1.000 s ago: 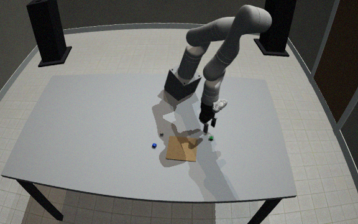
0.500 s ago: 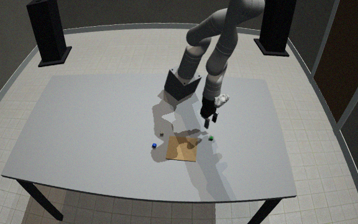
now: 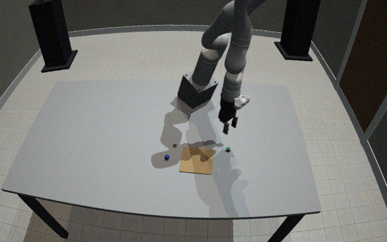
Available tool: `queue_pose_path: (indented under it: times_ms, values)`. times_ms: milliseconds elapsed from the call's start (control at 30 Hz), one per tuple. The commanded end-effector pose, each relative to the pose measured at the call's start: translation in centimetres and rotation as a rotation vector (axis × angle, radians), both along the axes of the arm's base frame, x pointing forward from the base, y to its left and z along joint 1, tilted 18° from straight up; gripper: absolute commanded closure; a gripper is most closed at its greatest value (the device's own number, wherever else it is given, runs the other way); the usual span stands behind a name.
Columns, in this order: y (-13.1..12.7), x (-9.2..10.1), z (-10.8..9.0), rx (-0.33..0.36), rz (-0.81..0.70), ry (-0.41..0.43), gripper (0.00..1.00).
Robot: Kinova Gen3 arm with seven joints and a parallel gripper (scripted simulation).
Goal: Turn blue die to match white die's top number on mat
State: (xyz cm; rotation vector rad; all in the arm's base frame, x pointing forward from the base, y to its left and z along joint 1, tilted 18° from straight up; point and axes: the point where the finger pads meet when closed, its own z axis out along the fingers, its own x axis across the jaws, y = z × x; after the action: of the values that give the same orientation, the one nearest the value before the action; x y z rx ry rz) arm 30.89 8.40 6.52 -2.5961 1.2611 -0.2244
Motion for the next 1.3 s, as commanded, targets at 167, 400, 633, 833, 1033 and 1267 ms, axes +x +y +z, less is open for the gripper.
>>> queue_pose_path:
  times_ms: [167,400,633,833,1033,1267]
  values:
    - [-0.9,0.4,0.8,0.025,-0.022,-0.013,0.0]
    - [-0.9,0.3,1.2,0.028,-0.021,-0.013,0.0]
    - [-1.0,0.2,1.7,0.028,-0.021,-0.014,0.0]
    - [-1.1,0.1,2.1,0.028,-0.021,-0.014,0.0]
    - [-1.2,0.0,2.4,0.028,-0.021,-0.014,0.0]
    - [-1.2,-0.1,2.8,0.028,-0.021,-0.014,0.0]
